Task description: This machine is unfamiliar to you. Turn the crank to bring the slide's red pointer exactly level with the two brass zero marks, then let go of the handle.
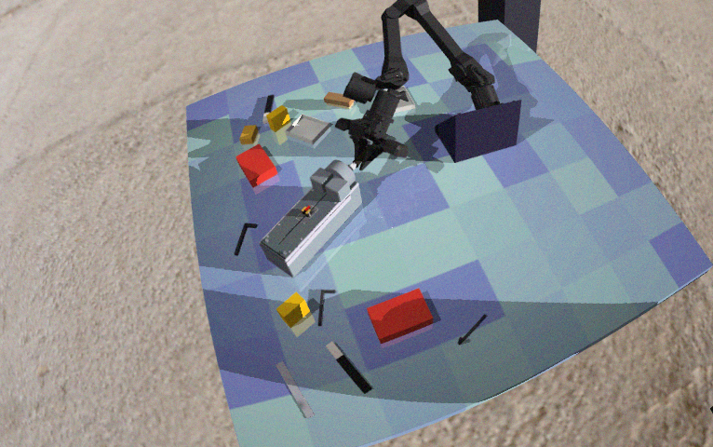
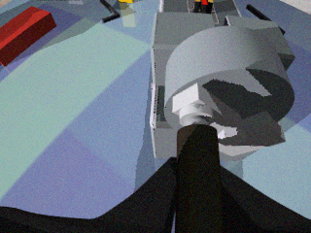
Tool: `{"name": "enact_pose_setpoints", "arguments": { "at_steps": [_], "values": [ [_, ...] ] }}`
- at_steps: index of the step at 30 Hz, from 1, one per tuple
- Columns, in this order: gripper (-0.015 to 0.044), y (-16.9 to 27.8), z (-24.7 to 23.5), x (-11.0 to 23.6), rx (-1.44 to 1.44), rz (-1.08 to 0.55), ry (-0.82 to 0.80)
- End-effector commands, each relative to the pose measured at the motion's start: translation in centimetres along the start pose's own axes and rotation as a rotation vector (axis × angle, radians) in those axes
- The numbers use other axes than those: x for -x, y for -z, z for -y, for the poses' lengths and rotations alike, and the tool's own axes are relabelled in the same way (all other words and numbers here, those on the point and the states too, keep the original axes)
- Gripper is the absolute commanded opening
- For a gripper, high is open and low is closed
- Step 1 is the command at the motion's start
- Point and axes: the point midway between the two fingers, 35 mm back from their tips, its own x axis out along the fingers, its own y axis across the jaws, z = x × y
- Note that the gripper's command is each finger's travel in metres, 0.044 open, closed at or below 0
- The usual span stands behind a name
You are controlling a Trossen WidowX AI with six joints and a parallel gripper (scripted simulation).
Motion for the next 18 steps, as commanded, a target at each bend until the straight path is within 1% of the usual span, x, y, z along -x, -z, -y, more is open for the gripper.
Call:
{"name": "enact_pose_setpoints", "arguments": {
  "at_steps": [1, 18],
  "values": [
    [0.0000, 0.51, -0.62, -0.50, 0.007, -0.010, -0.018],
    [0.0000, 1.43, -0.84, -1.43, 0.007, -0.010, -0.018]
  ]
}}
